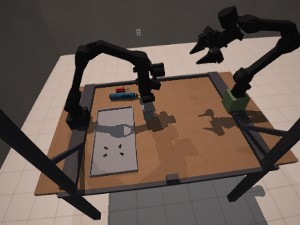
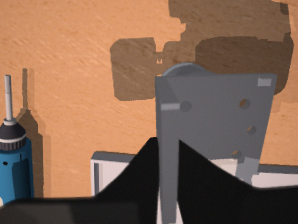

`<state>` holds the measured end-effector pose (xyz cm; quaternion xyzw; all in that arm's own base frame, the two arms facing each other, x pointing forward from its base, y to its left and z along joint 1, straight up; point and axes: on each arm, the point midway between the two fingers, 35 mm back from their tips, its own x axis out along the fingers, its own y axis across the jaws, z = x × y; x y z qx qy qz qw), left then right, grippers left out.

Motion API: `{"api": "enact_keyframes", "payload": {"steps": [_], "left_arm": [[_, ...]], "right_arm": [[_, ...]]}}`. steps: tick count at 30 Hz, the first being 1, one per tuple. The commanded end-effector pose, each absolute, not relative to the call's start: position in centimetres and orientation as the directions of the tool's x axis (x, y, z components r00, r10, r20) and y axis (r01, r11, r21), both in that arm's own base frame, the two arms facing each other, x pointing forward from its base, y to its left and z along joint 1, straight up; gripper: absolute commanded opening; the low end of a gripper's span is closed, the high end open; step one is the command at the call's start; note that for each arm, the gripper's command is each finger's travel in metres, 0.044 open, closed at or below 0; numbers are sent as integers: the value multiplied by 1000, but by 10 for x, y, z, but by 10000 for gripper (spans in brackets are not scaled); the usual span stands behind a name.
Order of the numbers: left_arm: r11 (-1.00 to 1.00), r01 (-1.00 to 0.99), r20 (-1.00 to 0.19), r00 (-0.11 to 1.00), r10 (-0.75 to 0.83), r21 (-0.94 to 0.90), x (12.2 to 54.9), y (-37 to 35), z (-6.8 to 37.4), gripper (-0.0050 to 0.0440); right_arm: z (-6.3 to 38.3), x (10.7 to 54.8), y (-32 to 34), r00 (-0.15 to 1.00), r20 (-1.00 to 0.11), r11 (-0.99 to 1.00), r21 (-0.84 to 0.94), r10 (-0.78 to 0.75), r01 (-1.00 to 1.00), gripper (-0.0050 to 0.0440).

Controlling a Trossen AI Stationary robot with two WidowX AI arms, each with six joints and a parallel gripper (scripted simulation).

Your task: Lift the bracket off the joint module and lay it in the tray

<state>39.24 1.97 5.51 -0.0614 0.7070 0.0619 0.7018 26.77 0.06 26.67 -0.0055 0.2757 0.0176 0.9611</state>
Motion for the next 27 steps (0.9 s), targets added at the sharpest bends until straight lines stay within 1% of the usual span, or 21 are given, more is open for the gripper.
{"api": "enact_keyframes", "payload": {"steps": [1, 6, 10, 15, 17, 20, 23, 27], "left_arm": [[985, -175, -999, 53, 3, -7, 399, 20, 77, -50], [985, -175, -999, 53, 3, -7, 399, 20, 86, -50], [985, -175, -999, 35, 3, -4, 390, 15, 80, -50], [985, -173, -999, 46, 8, 0, 382, 7, 80, -50], [985, -172, -998, 55, 9, 0, 373, -1, 79, -50], [986, -168, -997, 74, 11, -2, 353, -16, 76, -50], [986, -165, -996, 93, 10, -6, 328, -32, 71, -50], [986, -165, -996, 84, -1, -15, 291, -51, 56, -50]], "right_arm": [[273, 267, 0, 857, -515, 999, -1, 29, -34, 440], [273, 267, 0, 857, -515, 999, -1, 29, -34, 440], [273, 268, 0, 857, -514, 1000, 0, 27, -32, 440], [270, 278, 1, 855, -518, 999, 1, 31, -36, 440], [268, 290, 2, 856, -516, 999, 1, 34, -39, 440], [263, 322, 6, 863, -504, 999, 0, 42, -48, 440], [247, 355, 12, 864, -502, 998, 0, 52, -60, 440], [223, 391, 19, 861, -505, 997, 1, 63, -73, 440]]}}
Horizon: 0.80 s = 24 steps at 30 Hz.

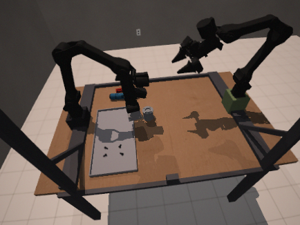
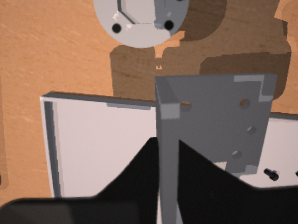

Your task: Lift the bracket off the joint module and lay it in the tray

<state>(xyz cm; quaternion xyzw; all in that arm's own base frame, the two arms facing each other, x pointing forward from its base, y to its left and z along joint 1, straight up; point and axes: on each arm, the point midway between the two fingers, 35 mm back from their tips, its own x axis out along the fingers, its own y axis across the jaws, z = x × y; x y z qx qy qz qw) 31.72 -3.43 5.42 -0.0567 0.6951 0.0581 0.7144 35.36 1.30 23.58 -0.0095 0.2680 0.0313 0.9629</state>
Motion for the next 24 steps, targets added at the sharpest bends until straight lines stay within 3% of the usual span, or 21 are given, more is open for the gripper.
{"api": "enact_keyframes", "payload": {"steps": [1, 13, 24], "left_arm": [[986, -165, -997, 79, -3, -16, 283, -54, 52, -50], [985, -174, -1000, 21, -10, -13, 210, -72, 18, -50], [995, -95, -1000, 19, -9, -11, 206, -73, 15, -50]], "right_arm": [[218, 398, 21, 862, -503, 997, 1, 66, -76, 440], [177, 441, 35, 864, -496, 995, 0, 84, -96, 440], [172, 439, 34, 860, -504, 995, -1, 83, -97, 440]]}}
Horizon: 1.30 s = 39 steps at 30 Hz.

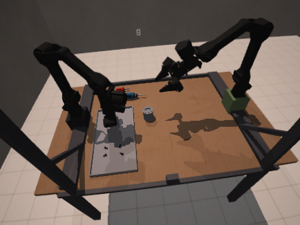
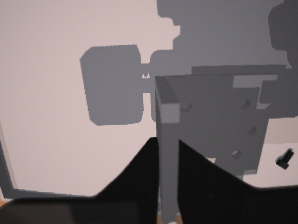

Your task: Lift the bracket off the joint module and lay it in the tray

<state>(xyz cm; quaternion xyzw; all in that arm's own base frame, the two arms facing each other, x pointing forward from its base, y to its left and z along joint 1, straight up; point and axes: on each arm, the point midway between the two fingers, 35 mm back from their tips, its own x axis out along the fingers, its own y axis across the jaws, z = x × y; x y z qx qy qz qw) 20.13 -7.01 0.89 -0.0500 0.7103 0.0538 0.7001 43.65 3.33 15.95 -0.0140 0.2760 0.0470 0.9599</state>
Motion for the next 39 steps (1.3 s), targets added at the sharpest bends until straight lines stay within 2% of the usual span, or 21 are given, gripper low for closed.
{"api": "enact_keyframes", "payload": {"steps": [1, 6, 9, 39], "left_arm": [[997, -73, -1000, 19, -8, -10, 205, -73, 14, -50], [1000, -18, -1000, 24, -10, -10, 206, -73, 15, -50], [1000, -18, -1000, -2, -1, -1, 202, -71, 7, -50], [1000, -21, -1000, 0, -2, -2, 203, -71, -15, -50]], "right_arm": [[172, 439, 34, 860, -504, 995, -1, 83, -97, 440], [172, 439, 34, 860, -504, 995, -1, 83, -97, 440], [172, 439, 34, 860, -504, 995, -1, 83, -97, 440], [172, 439, 34, 860, -504, 995, -1, 83, -97, 440]]}}
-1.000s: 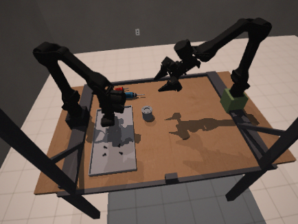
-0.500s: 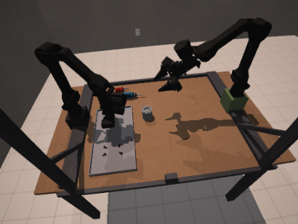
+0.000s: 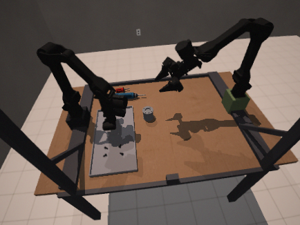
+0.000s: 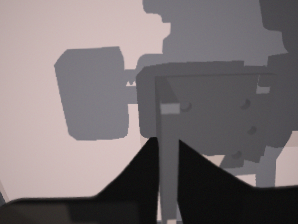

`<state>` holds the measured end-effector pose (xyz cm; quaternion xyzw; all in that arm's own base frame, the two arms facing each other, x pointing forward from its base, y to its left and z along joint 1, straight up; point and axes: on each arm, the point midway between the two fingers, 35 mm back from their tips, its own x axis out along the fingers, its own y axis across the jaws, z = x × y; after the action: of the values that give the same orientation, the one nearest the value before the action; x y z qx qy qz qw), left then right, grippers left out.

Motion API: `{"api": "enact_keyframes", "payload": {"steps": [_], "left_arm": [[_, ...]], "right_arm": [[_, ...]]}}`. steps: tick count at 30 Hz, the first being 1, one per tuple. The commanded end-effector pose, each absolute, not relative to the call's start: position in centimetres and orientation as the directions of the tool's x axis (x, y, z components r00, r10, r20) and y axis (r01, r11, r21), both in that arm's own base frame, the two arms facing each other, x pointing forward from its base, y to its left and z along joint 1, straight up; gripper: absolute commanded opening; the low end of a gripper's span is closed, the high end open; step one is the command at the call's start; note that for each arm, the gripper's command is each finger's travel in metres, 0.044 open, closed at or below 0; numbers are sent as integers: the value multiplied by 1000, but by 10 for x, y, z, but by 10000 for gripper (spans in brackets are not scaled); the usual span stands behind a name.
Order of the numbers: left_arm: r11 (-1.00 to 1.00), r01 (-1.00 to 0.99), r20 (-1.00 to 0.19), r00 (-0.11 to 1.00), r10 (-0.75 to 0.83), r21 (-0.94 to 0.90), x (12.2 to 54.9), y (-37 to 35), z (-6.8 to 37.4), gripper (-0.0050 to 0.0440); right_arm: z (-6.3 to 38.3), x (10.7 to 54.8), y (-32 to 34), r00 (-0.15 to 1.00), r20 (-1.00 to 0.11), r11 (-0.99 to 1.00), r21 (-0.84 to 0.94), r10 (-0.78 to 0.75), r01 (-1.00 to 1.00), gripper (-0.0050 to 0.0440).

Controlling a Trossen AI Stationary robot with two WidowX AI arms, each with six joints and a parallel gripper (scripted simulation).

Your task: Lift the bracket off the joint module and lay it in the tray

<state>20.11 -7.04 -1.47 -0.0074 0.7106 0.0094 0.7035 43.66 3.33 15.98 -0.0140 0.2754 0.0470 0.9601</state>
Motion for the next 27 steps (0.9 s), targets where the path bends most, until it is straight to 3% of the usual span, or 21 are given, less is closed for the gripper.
{"api": "enact_keyframes", "payload": {"steps": [1, 27], "left_arm": [[1000, -21, -1000, 8, -4, -5, 206, -72, -14, -50], [1000, -21, -1000, 16, -7, -8, 207, -73, -22, -50]], "right_arm": [[172, 439, 34, 860, -504, 995, -1, 83, -97, 440], [172, 439, 34, 860, -504, 995, -1, 83, -97, 440]]}}
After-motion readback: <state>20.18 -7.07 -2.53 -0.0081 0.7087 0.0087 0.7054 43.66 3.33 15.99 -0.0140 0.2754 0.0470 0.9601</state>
